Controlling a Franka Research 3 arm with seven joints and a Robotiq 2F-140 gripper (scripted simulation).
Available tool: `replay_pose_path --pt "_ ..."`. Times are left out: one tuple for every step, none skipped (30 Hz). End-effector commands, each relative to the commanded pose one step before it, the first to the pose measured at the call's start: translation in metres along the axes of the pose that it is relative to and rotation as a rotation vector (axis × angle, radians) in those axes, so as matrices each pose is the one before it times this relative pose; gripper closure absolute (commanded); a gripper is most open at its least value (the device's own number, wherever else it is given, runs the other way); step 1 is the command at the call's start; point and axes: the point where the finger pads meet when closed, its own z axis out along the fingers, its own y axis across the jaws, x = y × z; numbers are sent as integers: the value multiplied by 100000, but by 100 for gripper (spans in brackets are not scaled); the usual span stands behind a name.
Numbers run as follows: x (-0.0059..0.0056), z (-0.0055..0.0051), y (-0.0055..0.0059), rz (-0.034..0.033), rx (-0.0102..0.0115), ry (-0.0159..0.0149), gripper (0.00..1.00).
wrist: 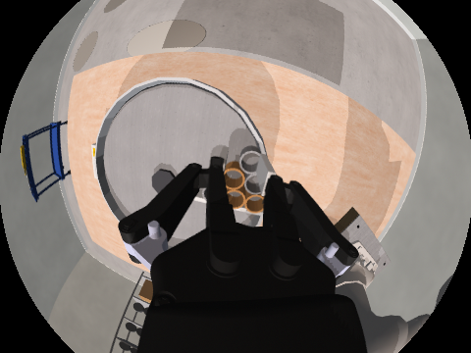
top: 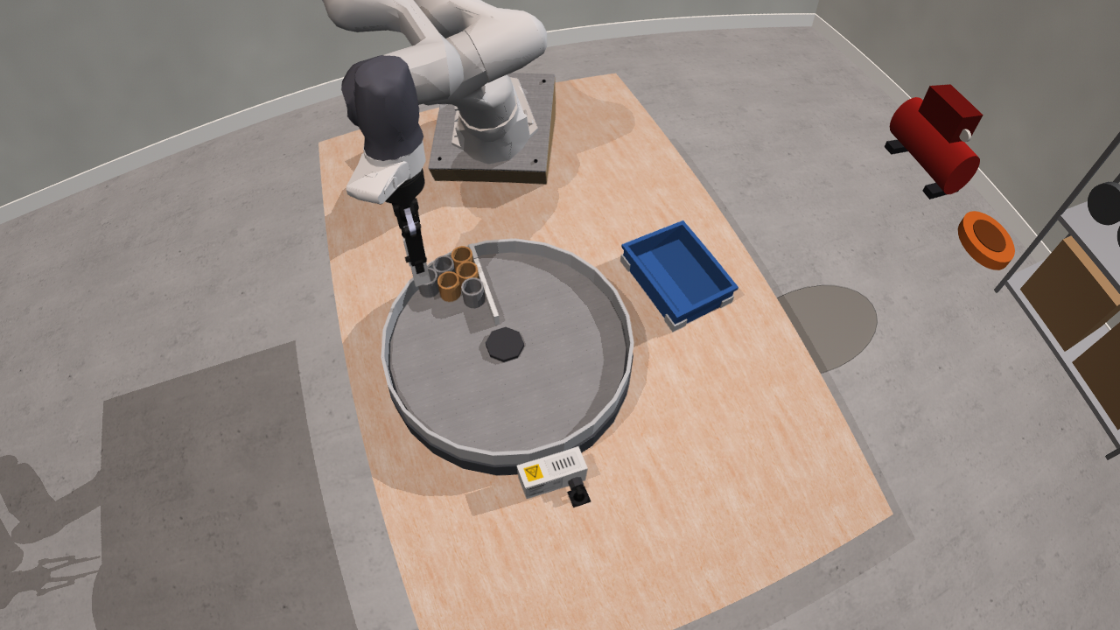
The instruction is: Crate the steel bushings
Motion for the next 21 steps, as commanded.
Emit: replay_pose_path --pt "-1297 507 3120 3592 -4880 89 72" --pt "0 0 0 0 0 0 72" --pt "0 0 0 0 0 0 72" --pt "0 0 0 0 0 0 72" --pt "0 0 0 0 0 0 72" --pt "0 0 0 0 0 0 72" --pt "0 0 0 0 0 0 72" --pt "0 0 0 0 0 0 72" --pt "0 0 0 0 0 0 72" --pt "0 0 0 0 0 0 72" --pt "0 0 0 0 0 0 72" --pt "0 0 0 0 0 0 72" --pt "0 0 0 0 0 0 72" --pt "0 0 0 0 0 0 72" --pt "0 0 0 0 0 0 72" --pt "1186 -666 -3140 -3594 4889 -82 72" --pt "0 0 0 0 0 0 72" --pt "0 0 0 0 0 0 72" --pt "0 0 0 0 0 0 72" --pt "0 0 0 0 0 0 72" --pt "0 0 0 0 0 0 72"
